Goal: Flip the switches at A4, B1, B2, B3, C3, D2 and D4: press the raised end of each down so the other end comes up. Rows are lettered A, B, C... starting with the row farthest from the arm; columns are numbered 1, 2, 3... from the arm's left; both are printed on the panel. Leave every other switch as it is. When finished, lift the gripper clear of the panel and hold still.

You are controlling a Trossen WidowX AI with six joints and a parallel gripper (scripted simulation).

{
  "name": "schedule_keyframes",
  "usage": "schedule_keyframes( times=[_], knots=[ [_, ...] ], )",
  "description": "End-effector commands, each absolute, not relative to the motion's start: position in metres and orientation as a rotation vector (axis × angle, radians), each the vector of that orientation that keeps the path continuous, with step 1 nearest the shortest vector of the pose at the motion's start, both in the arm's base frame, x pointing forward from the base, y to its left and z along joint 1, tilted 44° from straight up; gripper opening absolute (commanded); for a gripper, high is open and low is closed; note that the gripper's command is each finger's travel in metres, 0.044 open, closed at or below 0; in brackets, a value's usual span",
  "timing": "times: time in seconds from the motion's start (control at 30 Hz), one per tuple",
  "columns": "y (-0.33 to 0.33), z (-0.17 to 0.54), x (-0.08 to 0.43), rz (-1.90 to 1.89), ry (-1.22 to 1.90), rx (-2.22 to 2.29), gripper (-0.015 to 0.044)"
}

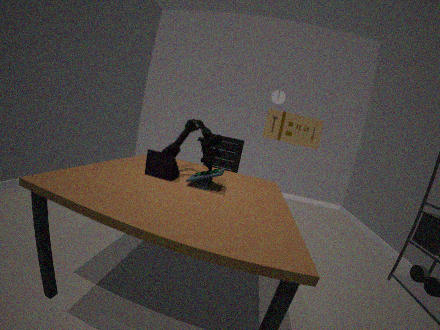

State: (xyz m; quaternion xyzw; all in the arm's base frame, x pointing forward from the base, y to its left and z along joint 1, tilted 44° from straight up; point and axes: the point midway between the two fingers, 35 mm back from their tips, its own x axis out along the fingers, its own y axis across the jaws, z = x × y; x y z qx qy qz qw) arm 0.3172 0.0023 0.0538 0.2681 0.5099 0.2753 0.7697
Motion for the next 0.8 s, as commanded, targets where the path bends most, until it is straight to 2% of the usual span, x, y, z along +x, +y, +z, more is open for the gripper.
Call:
schedule_keyframes(
  times=[0.0, 0.53, 0.77],
  knots=[
    [0.003, 0.053, 0.317, 0.592, 1.111, 0.582, 0.0000],
    [0.004, 0.051, 0.318, 0.592, 1.111, 0.583, 0.0000],
    [-0.041, 0.091, 0.294, 0.581, 1.089, 0.588, 0.0000]
  ],
)
